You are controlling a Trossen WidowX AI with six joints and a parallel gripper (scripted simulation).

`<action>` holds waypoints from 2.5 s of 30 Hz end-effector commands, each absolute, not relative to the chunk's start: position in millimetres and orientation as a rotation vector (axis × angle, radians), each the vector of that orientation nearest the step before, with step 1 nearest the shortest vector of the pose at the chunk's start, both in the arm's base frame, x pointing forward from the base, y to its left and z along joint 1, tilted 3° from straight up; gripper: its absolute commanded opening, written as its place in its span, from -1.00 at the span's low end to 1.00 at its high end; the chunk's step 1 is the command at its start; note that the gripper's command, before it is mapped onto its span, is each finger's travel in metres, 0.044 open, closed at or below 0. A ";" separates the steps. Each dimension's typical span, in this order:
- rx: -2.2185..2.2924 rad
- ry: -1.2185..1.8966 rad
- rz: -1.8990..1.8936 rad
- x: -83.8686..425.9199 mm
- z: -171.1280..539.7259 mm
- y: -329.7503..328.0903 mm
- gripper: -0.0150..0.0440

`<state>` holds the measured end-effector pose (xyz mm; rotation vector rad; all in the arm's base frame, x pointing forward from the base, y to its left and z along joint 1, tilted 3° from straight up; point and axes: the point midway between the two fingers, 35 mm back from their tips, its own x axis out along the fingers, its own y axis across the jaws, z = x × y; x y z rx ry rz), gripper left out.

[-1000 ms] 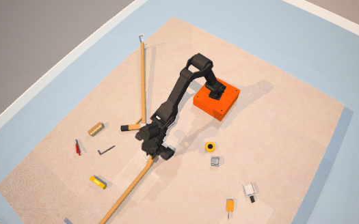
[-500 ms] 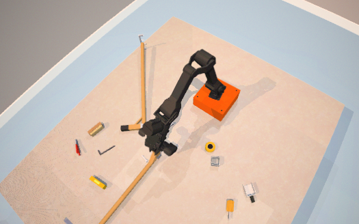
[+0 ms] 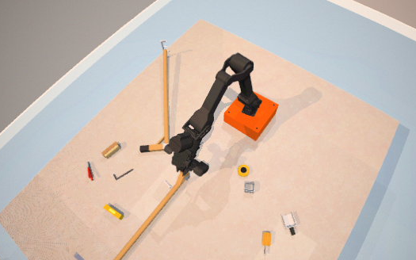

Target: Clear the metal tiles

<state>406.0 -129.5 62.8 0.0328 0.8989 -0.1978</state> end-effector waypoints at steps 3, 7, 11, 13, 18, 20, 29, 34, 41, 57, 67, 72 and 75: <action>0.028 0.879 -0.195 397.8 68.8 -127.4 -0.49; 0.028 0.879 -0.195 391.6 67.9 -126.1 -0.49; 0.028 0.879 -0.196 385.4 66.9 -124.7 -0.49; 0.028 0.879 -0.196 382.3 66.4 -124.0 -0.49; 0.028 0.879 -0.196 374.8 65.0 -122.0 -0.49; 0.028 0.879 -0.196 371.8 64.4 -121.2 -0.49; 0.028 0.879 -0.196 358.2 61.4 -117.2 -0.49; 0.028 0.879 -0.196 350.7 59.6 -114.9 -0.49; 0.029 0.879 -0.196 340.2 56.7 -111.3 -0.49; 0.033 0.897 -0.199 339.1 51.8 -111.6 0.67; 0.034 0.897 -0.199 325.3 72.0 -108.3 1.00; 0.034 0.898 -0.199 317.2 82.1 -106.1 1.00; 0.034 0.898 -0.199 312.0 88.0 -104.7 1.00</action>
